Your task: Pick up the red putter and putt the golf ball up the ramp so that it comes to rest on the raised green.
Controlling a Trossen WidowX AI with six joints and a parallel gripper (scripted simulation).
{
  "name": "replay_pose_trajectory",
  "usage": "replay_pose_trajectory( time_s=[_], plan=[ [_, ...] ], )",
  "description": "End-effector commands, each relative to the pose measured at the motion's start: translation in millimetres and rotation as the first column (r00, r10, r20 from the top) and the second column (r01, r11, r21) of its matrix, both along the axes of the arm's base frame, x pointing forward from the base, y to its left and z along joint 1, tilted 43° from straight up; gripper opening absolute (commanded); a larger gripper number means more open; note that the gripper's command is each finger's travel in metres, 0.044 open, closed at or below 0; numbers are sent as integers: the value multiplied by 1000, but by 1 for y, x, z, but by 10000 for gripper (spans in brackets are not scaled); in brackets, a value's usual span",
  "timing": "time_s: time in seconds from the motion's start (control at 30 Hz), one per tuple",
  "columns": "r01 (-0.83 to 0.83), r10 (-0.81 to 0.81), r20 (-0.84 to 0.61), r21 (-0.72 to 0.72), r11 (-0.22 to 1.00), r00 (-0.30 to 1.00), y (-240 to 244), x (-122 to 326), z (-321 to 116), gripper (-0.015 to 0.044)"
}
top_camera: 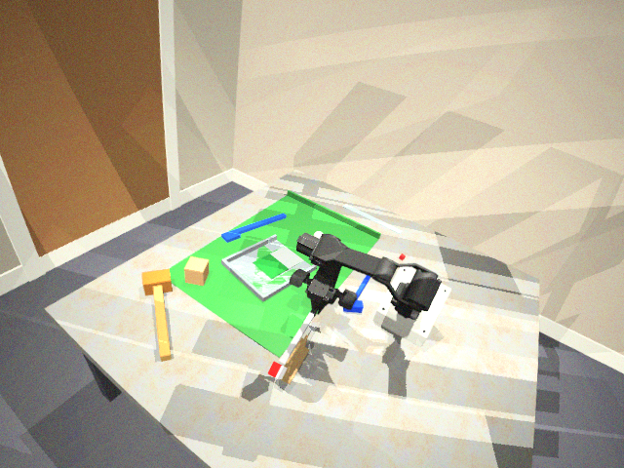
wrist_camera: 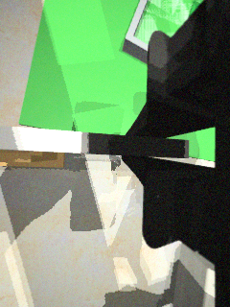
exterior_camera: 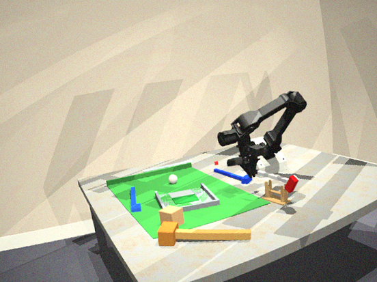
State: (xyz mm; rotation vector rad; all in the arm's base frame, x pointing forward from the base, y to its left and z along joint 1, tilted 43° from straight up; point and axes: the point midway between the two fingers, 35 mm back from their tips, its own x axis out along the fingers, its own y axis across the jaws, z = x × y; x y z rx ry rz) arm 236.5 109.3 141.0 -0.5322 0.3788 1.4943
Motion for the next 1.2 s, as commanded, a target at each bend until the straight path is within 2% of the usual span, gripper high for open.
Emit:
replay_pose_trajectory(
  time_s=[0.0, 0.37, 0.47, 0.77, 1.17],
  plan=[
    [3, -3, 15, 6, 1000, 1000, -13, 1, 17, 0],
    [2, -3, 15, 21, 1000, 1000, -36, -6, 48, 0],
    [35, -35, -32, 6, 999, 999, -39, -1, 35, 0],
    [225, -236, -234, -72, 972, 943, -86, 26, 6, 0],
    [439, -480, -465, -203, 875, 744, -154, 42, -40, 0]
  ],
)
